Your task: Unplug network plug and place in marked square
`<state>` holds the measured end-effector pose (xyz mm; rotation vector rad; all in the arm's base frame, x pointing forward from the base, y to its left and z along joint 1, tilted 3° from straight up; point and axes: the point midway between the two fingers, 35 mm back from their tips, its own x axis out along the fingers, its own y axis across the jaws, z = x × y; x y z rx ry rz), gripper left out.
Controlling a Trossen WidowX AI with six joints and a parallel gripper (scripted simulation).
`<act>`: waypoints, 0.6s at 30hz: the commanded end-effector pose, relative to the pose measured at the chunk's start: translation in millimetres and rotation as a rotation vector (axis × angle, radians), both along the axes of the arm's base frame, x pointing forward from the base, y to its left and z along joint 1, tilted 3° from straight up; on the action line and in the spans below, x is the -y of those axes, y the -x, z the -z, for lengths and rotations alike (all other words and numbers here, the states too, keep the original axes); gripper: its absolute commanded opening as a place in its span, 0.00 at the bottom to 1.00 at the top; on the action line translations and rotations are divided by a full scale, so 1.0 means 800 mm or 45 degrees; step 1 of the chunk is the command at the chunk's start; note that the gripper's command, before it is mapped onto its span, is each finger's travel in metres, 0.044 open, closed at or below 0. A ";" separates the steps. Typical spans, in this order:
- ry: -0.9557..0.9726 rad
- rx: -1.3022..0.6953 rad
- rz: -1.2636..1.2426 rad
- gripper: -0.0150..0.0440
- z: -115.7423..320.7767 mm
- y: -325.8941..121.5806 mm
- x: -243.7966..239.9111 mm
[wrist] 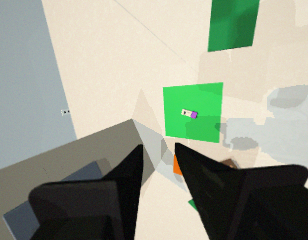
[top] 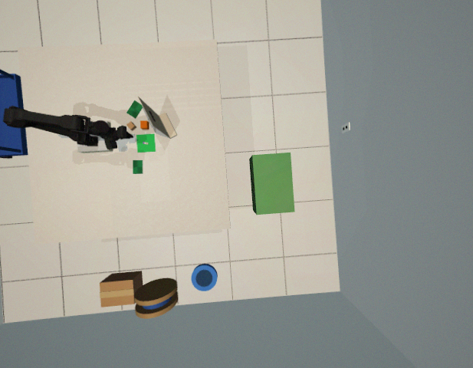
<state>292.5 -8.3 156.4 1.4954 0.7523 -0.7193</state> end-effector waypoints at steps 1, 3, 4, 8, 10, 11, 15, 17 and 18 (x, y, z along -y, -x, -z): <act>0.000 0.007 -0.010 0.52 -0.021 0.000 0.000; 0.000 0.007 -0.011 0.52 -0.029 0.000 0.001; 0.000 0.007 -0.011 0.52 -0.033 0.001 0.001; 0.001 0.008 -0.012 0.52 -0.049 0.003 0.001; 0.001 0.008 -0.012 0.52 -0.057 0.004 0.002; 0.001 0.008 -0.013 0.52 -0.061 0.005 0.002; 0.001 0.009 -0.014 0.52 -0.077 0.008 0.002; 0.001 0.009 -0.014 0.52 -0.082 0.010 0.003; 0.001 0.009 -0.014 0.52 -0.083 0.010 0.003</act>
